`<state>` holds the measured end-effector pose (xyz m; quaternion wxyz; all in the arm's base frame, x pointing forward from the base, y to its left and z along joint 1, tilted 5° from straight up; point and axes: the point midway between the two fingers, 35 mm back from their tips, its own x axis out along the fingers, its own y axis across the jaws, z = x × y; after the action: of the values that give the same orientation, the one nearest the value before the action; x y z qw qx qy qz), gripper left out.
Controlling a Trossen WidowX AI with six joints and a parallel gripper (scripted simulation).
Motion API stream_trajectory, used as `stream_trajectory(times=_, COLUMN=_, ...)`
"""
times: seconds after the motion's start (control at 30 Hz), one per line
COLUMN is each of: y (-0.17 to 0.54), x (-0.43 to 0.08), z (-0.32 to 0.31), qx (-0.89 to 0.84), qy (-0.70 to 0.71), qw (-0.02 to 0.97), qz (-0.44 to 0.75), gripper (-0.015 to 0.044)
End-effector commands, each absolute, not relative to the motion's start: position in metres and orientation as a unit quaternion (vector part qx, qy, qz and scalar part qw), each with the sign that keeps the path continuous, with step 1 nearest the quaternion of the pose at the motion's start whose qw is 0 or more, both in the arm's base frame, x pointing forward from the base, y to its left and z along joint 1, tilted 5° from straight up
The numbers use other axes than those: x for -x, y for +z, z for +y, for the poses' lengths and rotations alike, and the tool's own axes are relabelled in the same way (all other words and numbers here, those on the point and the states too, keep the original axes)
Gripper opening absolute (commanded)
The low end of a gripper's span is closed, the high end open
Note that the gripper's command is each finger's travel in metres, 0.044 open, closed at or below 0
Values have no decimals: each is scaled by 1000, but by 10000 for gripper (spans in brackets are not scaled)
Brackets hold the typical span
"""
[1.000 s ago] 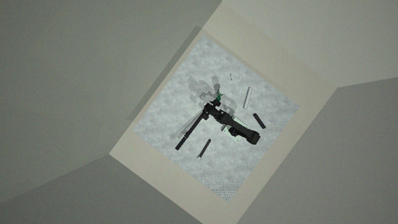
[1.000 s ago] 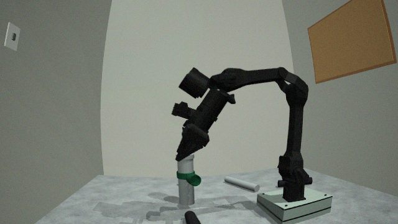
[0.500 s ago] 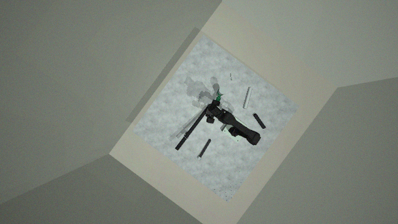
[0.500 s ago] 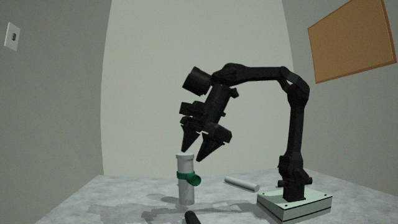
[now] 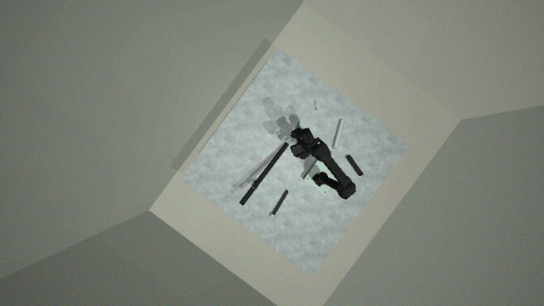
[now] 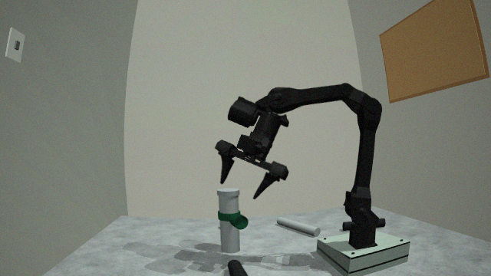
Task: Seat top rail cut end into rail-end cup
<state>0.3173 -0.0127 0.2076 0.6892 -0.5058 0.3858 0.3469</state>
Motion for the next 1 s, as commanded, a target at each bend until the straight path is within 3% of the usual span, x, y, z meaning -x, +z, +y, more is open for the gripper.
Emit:
stream_trajectory(times=0.0, y=204, x=-303, z=-71, qx=679, qy=450, qw=523, qz=251, gripper=440)
stream_trajectory(times=0.57, y=203, x=-300, z=-81, qx=707, qy=461, qw=489, qz=223, gripper=440)
stream_trajectory(times=0.97, y=143, x=-302, z=-87, qx=707, qy=461, qw=489, qz=223, gripper=440)
